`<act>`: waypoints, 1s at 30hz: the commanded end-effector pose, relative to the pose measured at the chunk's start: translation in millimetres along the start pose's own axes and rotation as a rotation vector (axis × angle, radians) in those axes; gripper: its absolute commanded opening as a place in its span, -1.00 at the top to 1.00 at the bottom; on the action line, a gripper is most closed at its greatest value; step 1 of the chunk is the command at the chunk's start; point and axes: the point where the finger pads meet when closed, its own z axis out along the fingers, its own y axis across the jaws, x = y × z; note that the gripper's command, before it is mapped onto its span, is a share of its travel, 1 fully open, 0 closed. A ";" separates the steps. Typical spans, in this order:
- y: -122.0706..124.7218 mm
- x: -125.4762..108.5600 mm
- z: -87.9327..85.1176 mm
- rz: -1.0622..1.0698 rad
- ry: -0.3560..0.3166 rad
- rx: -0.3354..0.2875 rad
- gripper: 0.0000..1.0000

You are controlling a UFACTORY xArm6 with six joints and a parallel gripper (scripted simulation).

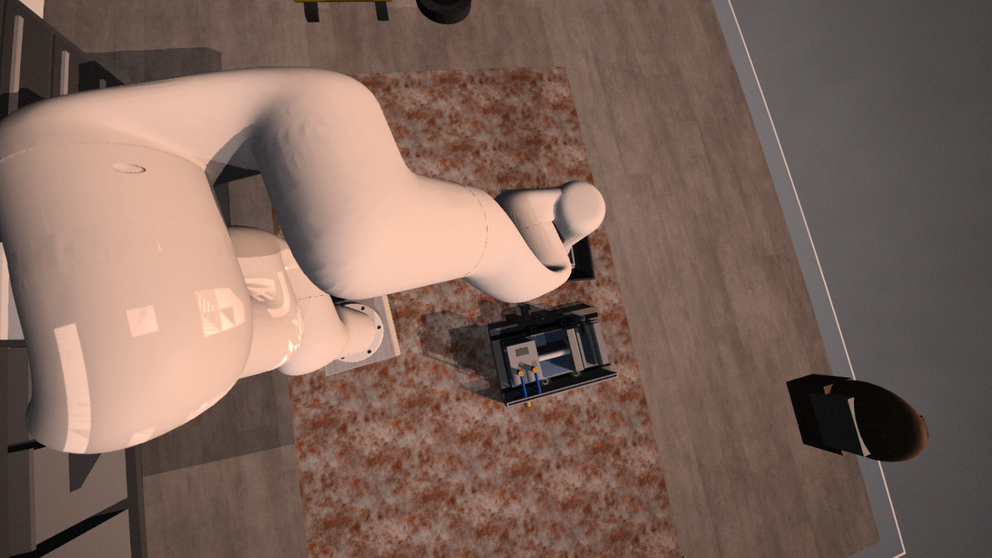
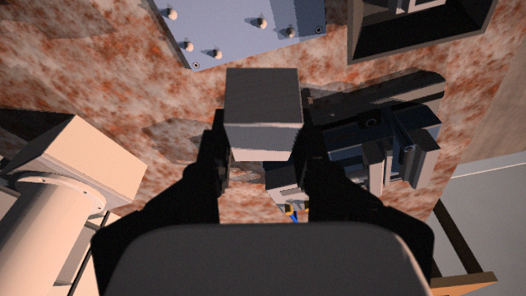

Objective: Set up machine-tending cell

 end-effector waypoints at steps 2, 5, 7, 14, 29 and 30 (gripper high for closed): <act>-41.7 12.7 1.0 -0.198 0.011 -0.010 1.00; -55.4 14.8 3.0 -0.264 0.011 -0.010 1.00; -55.4 14.8 3.0 -0.264 0.011 -0.010 1.00; -60.3 15.4 3.8 -0.288 0.011 -0.010 1.00; -60.5 15.5 3.8 -0.289 0.008 -0.010 1.00; -60.6 15.5 3.9 -0.289 0.006 -0.009 1.00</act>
